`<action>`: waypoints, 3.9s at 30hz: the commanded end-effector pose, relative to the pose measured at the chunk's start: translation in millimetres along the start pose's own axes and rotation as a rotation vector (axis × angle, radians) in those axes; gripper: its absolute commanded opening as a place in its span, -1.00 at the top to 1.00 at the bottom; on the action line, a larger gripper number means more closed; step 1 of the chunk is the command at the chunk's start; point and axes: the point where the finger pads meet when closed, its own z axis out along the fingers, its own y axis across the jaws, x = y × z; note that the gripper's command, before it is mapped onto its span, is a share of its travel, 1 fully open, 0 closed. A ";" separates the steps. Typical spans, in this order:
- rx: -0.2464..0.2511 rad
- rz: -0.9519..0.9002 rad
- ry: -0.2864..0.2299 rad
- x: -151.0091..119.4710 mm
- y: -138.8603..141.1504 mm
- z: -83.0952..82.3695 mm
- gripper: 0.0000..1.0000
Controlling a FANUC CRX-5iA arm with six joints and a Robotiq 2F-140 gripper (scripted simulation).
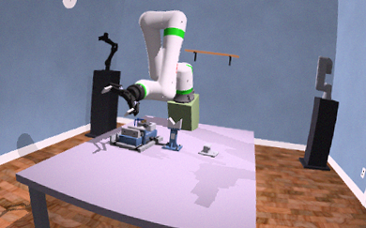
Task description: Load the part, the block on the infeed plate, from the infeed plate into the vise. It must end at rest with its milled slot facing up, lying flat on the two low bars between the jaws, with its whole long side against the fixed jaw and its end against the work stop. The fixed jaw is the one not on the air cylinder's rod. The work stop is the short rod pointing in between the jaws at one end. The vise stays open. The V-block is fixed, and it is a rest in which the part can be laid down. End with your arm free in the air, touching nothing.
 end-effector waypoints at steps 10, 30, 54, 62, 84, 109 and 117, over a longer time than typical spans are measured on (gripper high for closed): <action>0.000 0.000 0.000 0.1 0.1 0.1 -1.00; 0.301 0.077 -0.071 37.9 -133.8 18.0 -1.00; 0.949 0.017 -0.323 136.8 -374.7 -92.9 -1.00; 1.071 -0.052 -0.401 155.0 -401.5 -139.8 -1.00; 1.301 -0.440 -0.705 198.5 -373.1 -299.1 -1.00; 1.290 -0.591 -0.804 210.6 -326.0 -336.0 -0.02; 1.290 -0.591 -0.804 210.6 -326.0 -336.0 -0.02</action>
